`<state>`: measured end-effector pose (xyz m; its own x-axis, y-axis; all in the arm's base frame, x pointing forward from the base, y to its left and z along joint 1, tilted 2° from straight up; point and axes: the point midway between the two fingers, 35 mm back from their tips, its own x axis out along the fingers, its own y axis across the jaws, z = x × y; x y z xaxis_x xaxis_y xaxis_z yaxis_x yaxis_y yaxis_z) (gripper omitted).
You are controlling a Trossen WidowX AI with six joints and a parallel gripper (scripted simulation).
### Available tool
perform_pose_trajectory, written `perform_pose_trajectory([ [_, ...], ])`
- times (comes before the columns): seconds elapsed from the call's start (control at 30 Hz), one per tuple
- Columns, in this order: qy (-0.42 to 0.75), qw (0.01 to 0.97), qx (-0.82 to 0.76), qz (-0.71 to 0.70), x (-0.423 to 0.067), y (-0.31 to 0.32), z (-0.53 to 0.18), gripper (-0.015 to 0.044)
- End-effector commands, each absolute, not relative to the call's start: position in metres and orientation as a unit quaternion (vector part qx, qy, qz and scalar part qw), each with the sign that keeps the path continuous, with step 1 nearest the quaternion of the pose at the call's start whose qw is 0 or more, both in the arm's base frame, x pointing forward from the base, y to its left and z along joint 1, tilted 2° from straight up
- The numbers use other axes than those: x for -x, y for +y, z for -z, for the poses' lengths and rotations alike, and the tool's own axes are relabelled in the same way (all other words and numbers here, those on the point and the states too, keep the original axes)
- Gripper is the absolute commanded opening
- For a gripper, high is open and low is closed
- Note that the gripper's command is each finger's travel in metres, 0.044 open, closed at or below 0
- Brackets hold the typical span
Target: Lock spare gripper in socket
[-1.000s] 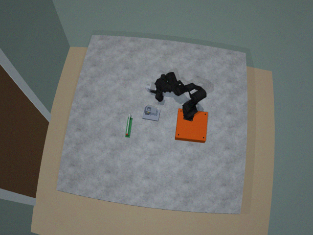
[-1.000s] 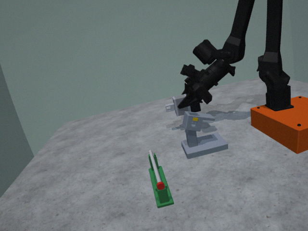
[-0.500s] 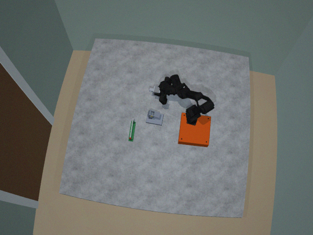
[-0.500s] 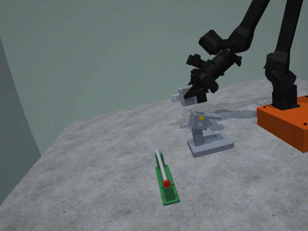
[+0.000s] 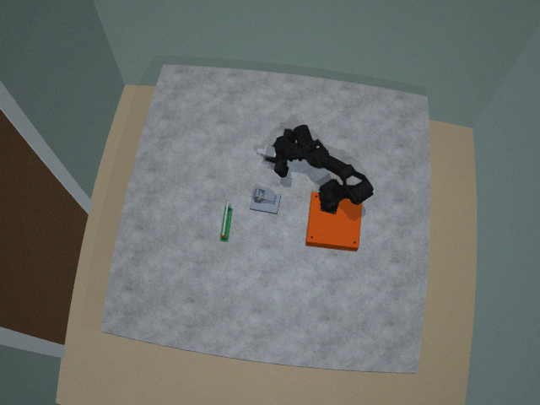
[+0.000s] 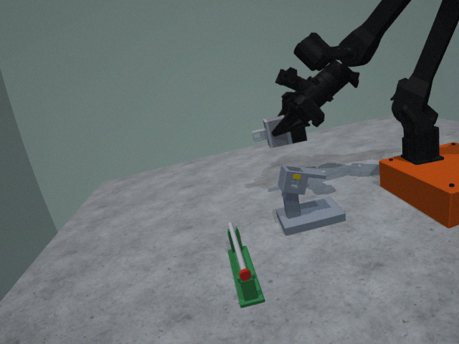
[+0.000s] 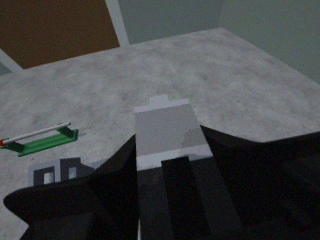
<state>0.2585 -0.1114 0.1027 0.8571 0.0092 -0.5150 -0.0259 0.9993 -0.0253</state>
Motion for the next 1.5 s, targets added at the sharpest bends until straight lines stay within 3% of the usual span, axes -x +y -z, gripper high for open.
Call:
perform_pose_trajectory([
  [0.0,0.267,0.964,0.016,-0.009,-0.259,-0.111,-0.102,0.0],
  [1.47,0.52,0.848,-0.084,-0.06,-0.285,-0.042,-0.104,0.0],
])
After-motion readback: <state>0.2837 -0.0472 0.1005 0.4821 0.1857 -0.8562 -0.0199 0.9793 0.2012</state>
